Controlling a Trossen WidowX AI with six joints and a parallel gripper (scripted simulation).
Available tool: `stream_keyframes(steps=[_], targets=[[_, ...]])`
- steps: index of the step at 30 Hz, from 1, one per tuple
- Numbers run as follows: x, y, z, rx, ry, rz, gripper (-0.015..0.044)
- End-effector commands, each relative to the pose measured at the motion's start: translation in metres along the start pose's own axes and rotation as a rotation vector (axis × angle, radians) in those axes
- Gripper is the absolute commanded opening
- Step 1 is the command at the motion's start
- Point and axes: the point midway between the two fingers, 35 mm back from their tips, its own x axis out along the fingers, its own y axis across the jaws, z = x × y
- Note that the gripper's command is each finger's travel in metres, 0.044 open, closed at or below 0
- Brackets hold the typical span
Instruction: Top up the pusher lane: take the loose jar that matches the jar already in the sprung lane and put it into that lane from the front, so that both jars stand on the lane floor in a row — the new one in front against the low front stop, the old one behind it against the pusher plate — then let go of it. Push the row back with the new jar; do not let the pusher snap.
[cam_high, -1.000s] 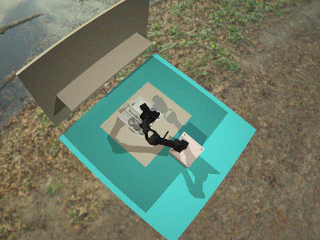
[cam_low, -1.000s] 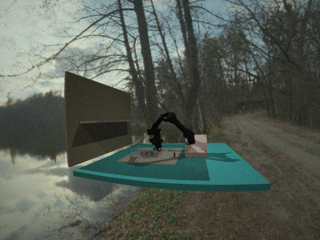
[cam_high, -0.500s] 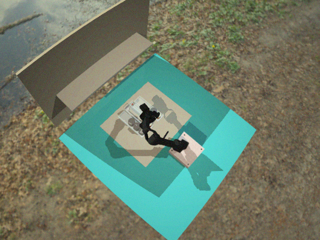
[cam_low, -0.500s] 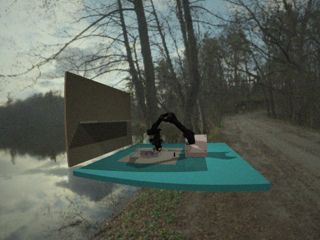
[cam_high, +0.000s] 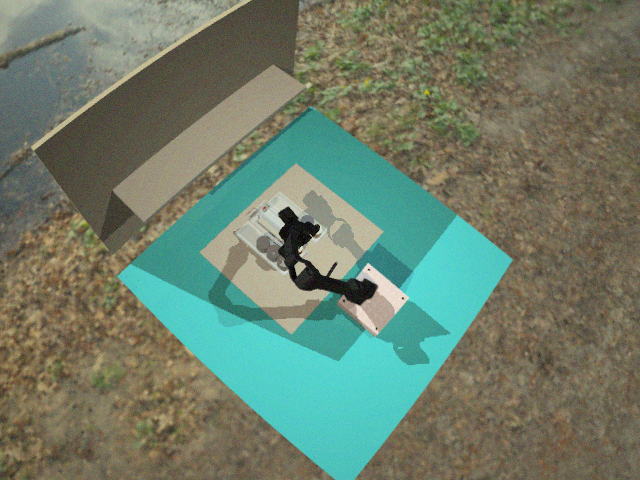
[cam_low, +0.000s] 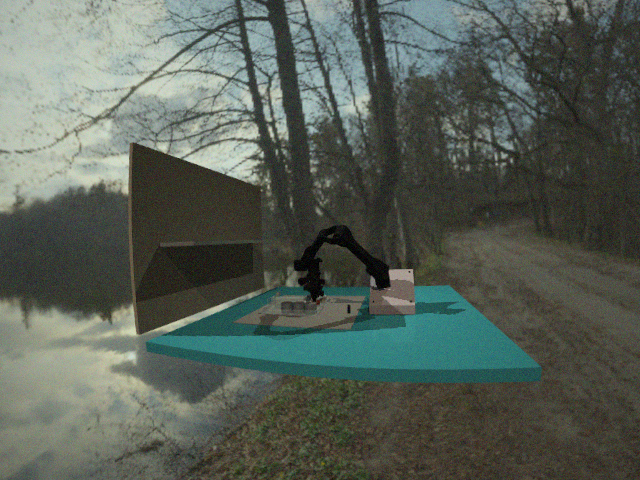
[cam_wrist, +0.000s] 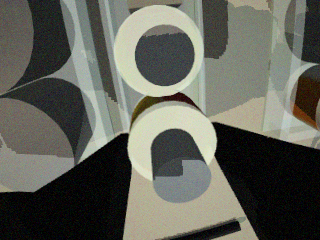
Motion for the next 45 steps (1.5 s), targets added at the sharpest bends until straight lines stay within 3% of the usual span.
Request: stream_keyframes(steps=[1, 45], targets=[[0.001, 0.001, 0.004, -0.01, -0.016, 0.006, 0.0], [0.012, 0.001, 0.003, -0.01, -0.016, 0.007, 0.0]])
